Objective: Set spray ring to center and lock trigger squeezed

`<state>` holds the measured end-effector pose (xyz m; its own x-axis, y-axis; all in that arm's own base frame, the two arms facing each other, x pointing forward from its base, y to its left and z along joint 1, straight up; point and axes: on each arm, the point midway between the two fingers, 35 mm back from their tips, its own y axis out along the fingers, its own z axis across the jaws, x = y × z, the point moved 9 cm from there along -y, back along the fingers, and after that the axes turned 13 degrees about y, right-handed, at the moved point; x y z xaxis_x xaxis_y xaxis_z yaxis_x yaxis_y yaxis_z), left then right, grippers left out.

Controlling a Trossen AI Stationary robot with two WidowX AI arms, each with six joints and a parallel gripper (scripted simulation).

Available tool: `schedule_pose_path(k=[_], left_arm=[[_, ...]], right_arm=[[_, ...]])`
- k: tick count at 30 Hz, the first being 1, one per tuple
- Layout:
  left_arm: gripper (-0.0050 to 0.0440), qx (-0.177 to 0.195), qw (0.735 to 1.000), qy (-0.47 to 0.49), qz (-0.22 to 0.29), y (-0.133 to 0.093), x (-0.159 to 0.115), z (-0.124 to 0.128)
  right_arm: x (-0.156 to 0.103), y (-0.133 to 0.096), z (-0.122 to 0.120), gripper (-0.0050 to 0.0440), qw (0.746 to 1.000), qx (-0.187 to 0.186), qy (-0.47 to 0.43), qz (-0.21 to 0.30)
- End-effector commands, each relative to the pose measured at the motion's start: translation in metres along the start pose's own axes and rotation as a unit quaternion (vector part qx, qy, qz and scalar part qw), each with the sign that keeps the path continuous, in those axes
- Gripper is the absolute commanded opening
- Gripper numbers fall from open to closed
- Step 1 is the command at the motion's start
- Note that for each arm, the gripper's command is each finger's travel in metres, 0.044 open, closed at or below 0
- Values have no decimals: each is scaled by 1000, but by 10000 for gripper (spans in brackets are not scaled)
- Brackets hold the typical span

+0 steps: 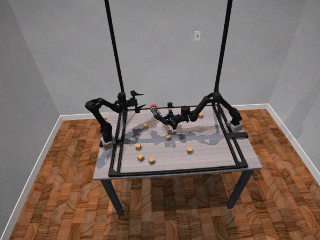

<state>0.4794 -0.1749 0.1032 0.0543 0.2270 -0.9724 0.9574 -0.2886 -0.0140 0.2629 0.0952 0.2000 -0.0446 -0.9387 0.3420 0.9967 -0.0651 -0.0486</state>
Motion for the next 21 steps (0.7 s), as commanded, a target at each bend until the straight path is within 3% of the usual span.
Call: schedule_pose_path(k=[1,8,15,21], left_arm=[[0,-2,1000,-4,7,0,-2,0],[0,-2,1000,-4,7,0,-2,0],[0,-2,1000,-4,7,0,-2,0],[0,-2,1000,-4,7,0,-2,0]], right_arm=[[-8,-4,-23,400,999,-14,42,-4],[3,-8,-37,400,990,-9,132,-55],[18,-16,-55,400,960,11,252,-122],[20,-20,-62,400,949,16,285,-135]])
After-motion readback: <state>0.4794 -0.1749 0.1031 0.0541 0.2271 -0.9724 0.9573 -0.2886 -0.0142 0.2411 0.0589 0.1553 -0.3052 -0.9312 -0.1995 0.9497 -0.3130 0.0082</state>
